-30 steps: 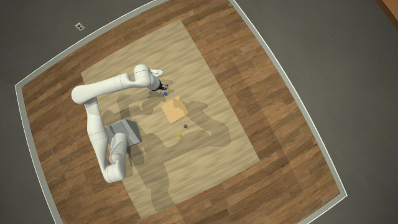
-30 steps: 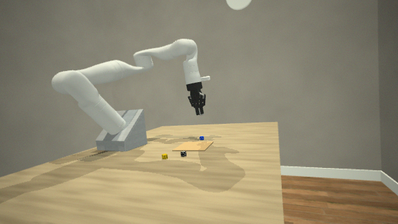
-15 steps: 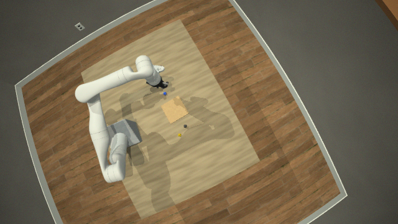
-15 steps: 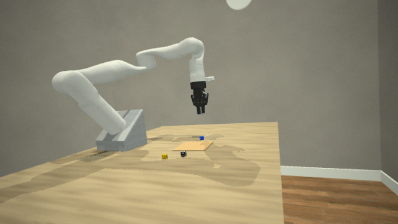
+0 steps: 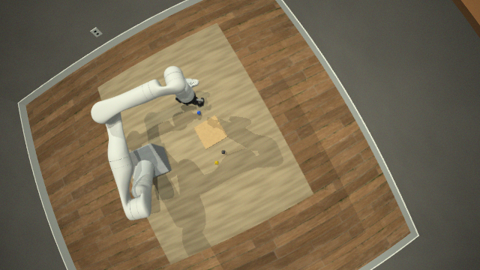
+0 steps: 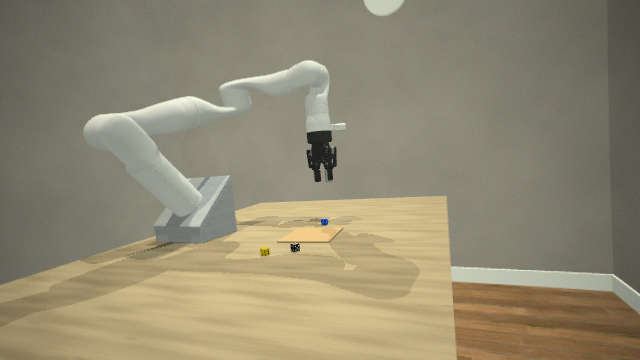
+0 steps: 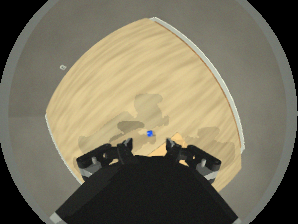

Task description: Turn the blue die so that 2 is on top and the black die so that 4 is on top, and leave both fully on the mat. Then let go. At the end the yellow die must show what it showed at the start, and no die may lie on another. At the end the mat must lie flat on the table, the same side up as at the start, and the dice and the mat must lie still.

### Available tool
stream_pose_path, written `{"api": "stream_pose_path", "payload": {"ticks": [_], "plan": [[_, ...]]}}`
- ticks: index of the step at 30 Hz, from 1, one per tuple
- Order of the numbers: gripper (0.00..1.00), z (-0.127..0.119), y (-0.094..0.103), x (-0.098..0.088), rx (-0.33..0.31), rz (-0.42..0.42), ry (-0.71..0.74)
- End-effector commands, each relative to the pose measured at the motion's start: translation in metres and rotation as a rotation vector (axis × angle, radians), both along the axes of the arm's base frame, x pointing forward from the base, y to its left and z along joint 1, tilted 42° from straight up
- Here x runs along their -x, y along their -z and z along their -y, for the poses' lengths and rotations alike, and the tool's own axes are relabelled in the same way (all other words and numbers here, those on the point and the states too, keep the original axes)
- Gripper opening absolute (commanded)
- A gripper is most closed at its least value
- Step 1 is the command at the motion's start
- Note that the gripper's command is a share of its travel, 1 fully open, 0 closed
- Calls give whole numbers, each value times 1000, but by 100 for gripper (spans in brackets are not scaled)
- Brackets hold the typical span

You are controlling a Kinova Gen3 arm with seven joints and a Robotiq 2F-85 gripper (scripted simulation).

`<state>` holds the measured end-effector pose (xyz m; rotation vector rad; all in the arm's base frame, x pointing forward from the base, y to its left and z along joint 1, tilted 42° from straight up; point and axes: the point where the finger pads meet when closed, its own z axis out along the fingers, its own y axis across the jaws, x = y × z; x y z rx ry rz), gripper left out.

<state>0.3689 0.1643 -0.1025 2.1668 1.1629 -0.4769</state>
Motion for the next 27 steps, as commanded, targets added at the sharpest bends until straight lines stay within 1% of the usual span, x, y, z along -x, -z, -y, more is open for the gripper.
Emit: {"api": "stream_pose_path", "payload": {"ticks": [1, 6, 13, 17, 18, 27], "plan": [[100, -1, -1, 0, -1, 1, -1], [100, 2, 2, 0, -2, -9, -12], [100, 33, 26, 4, -5, -124, -138], [100, 39, 30, 6, -5, -144, -160], [31, 39, 30, 6, -5, -144, -160], [31, 39, 30, 6, -5, -144, -160]]}}
